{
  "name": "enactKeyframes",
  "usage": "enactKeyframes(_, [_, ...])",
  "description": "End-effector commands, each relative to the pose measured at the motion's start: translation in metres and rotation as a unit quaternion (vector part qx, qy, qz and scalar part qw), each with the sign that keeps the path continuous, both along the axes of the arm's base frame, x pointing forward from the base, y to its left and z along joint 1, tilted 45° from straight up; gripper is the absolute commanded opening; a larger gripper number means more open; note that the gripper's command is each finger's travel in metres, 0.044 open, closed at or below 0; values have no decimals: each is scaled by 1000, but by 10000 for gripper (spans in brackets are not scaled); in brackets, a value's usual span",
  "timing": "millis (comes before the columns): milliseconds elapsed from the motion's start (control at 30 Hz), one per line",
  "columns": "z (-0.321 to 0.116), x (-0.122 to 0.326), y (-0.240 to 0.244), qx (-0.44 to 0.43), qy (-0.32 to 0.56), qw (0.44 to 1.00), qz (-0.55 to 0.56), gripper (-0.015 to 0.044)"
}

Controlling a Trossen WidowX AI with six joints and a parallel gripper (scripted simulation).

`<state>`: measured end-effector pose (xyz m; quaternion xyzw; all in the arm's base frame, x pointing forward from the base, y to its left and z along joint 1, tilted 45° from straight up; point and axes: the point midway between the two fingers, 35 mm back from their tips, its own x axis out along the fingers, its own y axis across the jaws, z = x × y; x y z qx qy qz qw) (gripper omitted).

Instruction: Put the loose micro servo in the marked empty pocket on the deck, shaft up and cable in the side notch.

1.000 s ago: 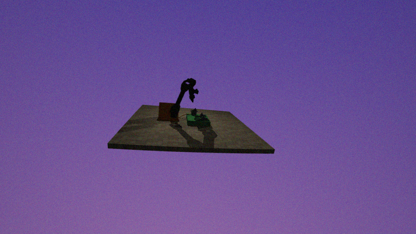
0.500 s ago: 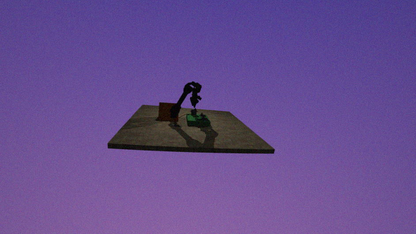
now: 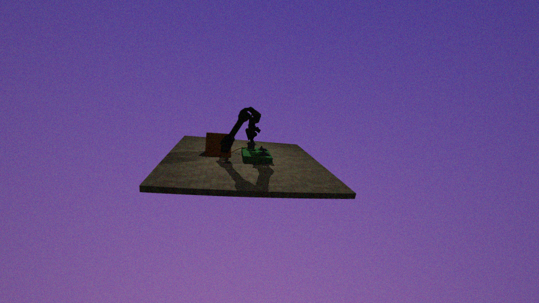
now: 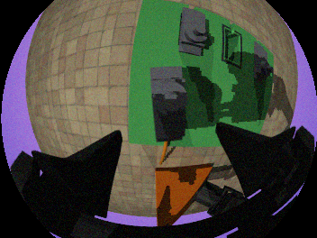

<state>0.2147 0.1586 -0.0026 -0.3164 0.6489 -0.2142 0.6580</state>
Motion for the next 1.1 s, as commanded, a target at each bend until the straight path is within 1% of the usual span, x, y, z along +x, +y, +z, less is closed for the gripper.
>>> enactKeyframes(0, [-3, 1, -4, -1, 0, 1000, 3, 440])
enactKeyframes(367, [-14, 2, -15, -1, 0, 1000, 3, 440])
enactKeyframes(800, [-14, 2, -15, -1, 0, 1000, 3, 99])
enactKeyframes(967, [-14, 2, -15, -1, 0, 1000, 3, 65])
enactKeyframes(1033, [-13, 1, -13, -1, 0, 1000, 3, 13])
enactKeyframes(1067, [-11, 1, -11, -1, 0, 1000, 3, 0])
